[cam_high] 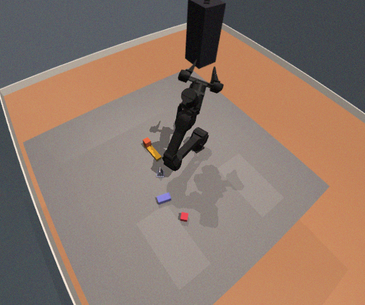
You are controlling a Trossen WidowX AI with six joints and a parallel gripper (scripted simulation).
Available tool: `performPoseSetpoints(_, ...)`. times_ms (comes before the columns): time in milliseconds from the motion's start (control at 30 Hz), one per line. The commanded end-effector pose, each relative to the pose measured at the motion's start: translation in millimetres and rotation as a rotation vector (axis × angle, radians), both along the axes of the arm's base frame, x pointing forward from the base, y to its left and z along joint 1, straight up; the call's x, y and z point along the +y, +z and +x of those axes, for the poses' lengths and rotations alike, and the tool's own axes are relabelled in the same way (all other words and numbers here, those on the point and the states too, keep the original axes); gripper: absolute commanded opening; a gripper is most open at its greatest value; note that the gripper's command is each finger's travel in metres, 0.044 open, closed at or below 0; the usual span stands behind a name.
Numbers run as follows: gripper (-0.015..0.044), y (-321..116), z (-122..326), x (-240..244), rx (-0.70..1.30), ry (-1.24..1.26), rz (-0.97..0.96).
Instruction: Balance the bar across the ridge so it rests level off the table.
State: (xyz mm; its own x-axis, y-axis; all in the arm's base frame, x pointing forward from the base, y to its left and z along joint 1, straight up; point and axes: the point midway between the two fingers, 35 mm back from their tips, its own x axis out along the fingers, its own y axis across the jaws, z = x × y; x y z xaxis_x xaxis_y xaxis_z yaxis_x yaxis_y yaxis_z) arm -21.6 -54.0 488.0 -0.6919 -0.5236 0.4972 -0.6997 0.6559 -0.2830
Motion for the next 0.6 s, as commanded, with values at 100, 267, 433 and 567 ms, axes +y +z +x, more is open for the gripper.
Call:
performPoseSetpoints(100,0.0315,-2,-6,-3,-0.036,0.04,0.001)
performPoseSetpoints(267,0.0315,-7,-18,-11,-0.107,0.118,0.006)
performPoseSetpoints(433,0.0315,-13,-28,-20,-0.179,0.19,0.018)
performPoseSetpoints(567,0.0315,-18,-35,-28,-0.236,0.247,0.032)
